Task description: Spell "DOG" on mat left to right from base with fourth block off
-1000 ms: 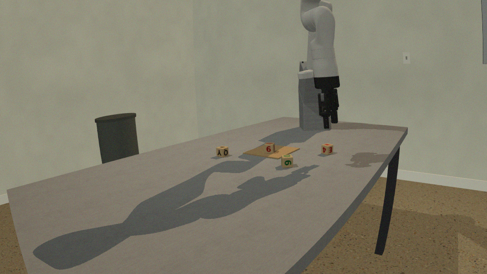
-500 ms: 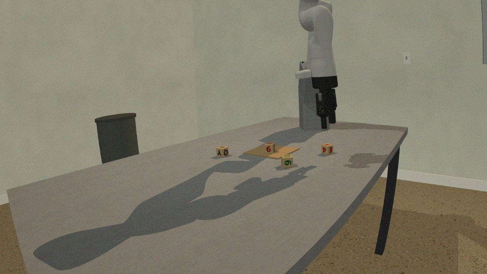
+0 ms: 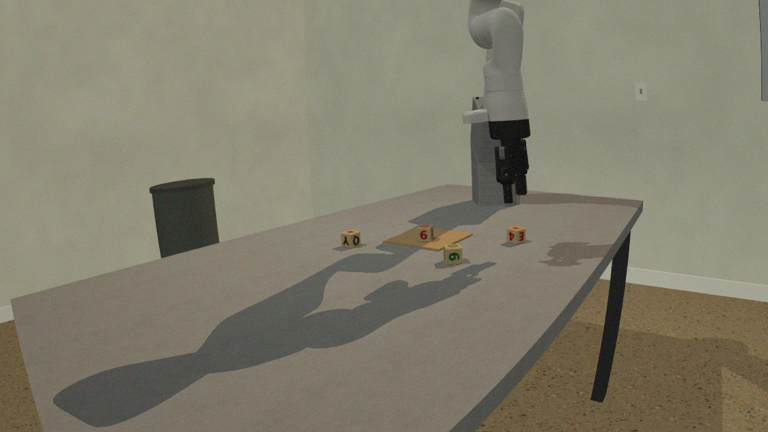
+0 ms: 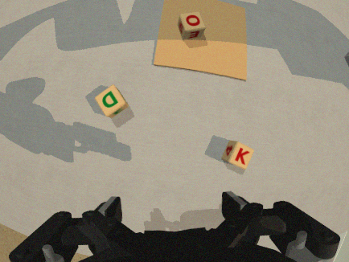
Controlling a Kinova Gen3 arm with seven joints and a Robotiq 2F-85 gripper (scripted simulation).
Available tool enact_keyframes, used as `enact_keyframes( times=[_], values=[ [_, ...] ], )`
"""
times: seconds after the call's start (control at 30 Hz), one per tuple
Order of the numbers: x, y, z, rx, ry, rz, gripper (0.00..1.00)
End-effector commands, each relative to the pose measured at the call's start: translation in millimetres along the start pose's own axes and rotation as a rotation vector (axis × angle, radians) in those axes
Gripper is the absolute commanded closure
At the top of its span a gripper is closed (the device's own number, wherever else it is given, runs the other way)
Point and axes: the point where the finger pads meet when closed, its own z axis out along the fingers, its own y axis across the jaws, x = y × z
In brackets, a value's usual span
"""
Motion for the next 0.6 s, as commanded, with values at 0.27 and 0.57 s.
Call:
enact_keyframes(
  times=[0.27, 0.57],
  values=[
    [3.2, -8.8, -2.7, 0.004, 0.002, -0.015, 0.00],
    [5.9, -14.9, -3.6, 0.010, 0.005, -0.017, 0.00]
  ],
)
